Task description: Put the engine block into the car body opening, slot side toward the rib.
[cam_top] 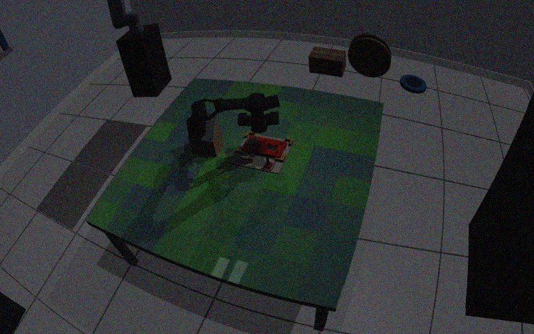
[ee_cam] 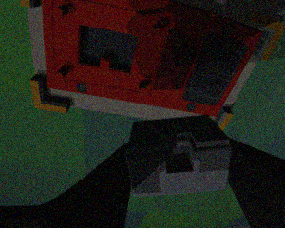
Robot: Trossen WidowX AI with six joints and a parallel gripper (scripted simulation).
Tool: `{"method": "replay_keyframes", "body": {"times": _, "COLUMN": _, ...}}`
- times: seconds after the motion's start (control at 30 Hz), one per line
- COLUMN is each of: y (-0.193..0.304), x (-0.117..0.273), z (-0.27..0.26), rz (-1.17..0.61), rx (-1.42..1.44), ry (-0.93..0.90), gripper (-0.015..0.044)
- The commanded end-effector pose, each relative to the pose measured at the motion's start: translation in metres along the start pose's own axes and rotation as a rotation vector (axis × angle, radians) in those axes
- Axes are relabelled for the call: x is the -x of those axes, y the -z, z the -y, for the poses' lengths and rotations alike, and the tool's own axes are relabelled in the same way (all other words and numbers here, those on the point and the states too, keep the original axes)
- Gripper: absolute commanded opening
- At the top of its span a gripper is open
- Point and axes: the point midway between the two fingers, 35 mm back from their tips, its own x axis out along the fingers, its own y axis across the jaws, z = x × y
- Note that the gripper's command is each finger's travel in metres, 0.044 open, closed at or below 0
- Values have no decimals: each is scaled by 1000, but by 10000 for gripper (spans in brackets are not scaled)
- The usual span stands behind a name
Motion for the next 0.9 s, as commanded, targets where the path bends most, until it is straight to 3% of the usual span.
{"method": "replay_keyframes", "body": {"times": 0.0, "y": -5, "x": 0, "z": 1, "rz": -106, "rx": 1, "ry": 0, "gripper": 0}}
{"method": "replay_keyframes", "body": {"times": 0.3, "y": -16, "x": -1, "z": 1, "rz": -402, "rx": 5, "ry": -12, "gripper": 0}}
{"method": "replay_keyframes", "body": {"times": 0.87, "y": -25, "x": -16, "z": 0, "rz": -560, "rx": 6, "ry": -15, "gripper": 0}}
